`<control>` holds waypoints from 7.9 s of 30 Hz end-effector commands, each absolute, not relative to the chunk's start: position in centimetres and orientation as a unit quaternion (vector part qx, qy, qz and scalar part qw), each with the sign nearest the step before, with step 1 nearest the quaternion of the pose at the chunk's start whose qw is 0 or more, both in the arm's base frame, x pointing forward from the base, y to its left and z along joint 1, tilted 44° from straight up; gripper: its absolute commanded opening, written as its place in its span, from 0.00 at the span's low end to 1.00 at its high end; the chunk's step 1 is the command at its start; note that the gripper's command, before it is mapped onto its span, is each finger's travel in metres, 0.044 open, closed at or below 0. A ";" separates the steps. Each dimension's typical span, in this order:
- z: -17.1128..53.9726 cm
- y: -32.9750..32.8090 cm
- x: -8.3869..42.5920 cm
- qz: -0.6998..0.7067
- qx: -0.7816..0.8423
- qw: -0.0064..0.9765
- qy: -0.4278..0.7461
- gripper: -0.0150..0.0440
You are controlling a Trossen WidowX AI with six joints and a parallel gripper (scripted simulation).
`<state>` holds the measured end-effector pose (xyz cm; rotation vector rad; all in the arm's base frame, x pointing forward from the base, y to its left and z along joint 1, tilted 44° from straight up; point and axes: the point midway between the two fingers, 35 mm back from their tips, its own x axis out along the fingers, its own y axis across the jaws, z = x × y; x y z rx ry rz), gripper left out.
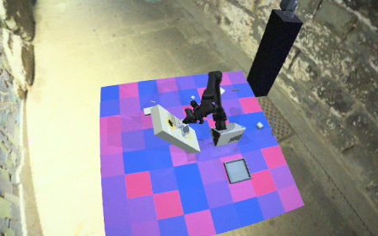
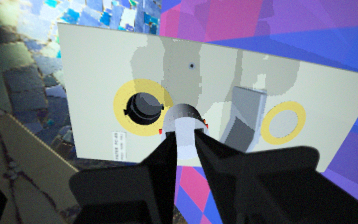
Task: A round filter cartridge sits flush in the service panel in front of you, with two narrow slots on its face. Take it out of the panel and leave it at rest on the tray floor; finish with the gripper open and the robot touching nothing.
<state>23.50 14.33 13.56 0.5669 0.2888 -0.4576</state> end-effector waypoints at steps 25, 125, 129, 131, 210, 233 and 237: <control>12.0 12.6 22.5 -0.222 0.280 0.924 0.136 0.42; 10.5 12.4 24.9 -0.163 -0.331 0.822 0.433 0.26; 11.3 13.2 25.6 -0.163 -0.332 0.822 0.433 0.25; 11.5 13.3 25.7 -0.163 -0.332 0.822 0.433 0.25; -6.1 30.0 5.3 0.326 -0.552 0.554 0.531 0.25; -15.5 21.7 -5.9 0.493 -0.586 0.382 0.517 0.25; -15.7 21.5 -5.8 0.493 -0.586 0.382 0.517 0.25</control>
